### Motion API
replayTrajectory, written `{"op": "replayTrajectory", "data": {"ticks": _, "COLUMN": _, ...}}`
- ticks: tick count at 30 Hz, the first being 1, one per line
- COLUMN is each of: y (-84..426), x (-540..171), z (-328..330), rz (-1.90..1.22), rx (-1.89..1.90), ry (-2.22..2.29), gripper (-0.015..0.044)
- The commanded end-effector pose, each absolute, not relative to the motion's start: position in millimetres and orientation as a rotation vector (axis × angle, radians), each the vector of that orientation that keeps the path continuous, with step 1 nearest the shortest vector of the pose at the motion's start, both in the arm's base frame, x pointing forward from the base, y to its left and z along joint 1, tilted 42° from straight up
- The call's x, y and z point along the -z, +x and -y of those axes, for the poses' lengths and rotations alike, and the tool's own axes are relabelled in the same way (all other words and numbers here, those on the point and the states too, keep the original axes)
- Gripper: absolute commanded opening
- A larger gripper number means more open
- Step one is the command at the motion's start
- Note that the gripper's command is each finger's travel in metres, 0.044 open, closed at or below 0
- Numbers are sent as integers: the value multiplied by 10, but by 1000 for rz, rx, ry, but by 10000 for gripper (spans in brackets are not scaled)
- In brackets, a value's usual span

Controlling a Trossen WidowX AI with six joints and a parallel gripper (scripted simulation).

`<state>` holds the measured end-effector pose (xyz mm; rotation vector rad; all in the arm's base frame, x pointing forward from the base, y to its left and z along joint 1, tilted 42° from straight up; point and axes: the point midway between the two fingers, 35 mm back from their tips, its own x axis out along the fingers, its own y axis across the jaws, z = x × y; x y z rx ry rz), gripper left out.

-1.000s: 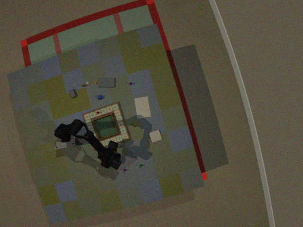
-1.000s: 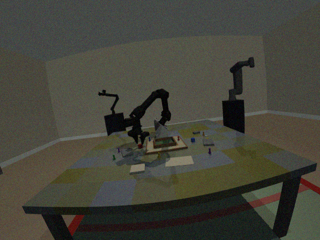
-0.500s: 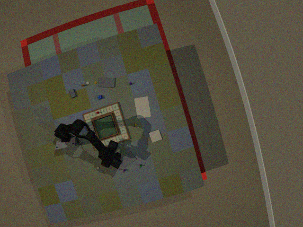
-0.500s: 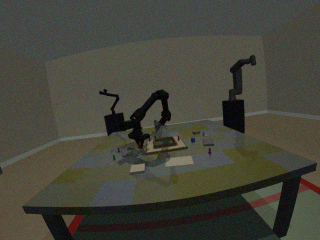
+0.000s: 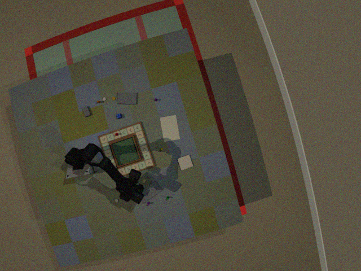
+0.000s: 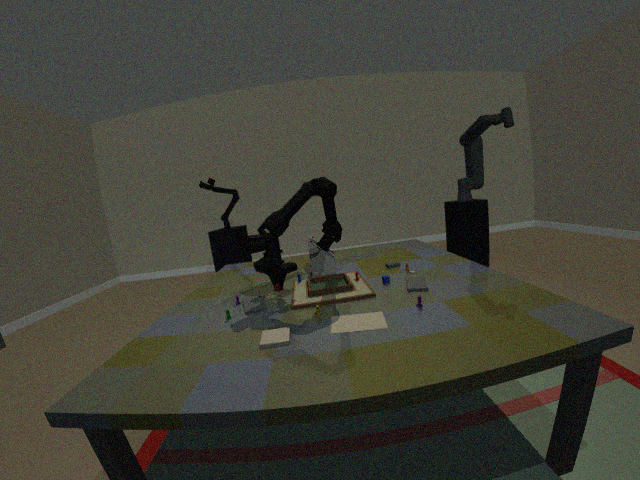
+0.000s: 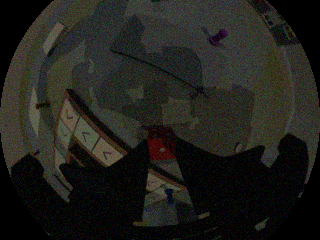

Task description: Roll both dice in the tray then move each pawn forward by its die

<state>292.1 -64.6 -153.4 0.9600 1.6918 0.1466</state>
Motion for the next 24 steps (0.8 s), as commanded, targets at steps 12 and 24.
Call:
{"op": "replayTrajectory", "data": {"ticks": 12, "y": 2961, "x": 827, "z": 1310, "rz": -1712, "rx": -172, "ry": 925, "gripper": 0}}
{"op": "replayTrajectory", "data": {"ticks": 24, "y": 3008, "x": 602, "z": 1063, "rz": -1744, "rx": -48, "ry": 1018, "gripper": 0}}
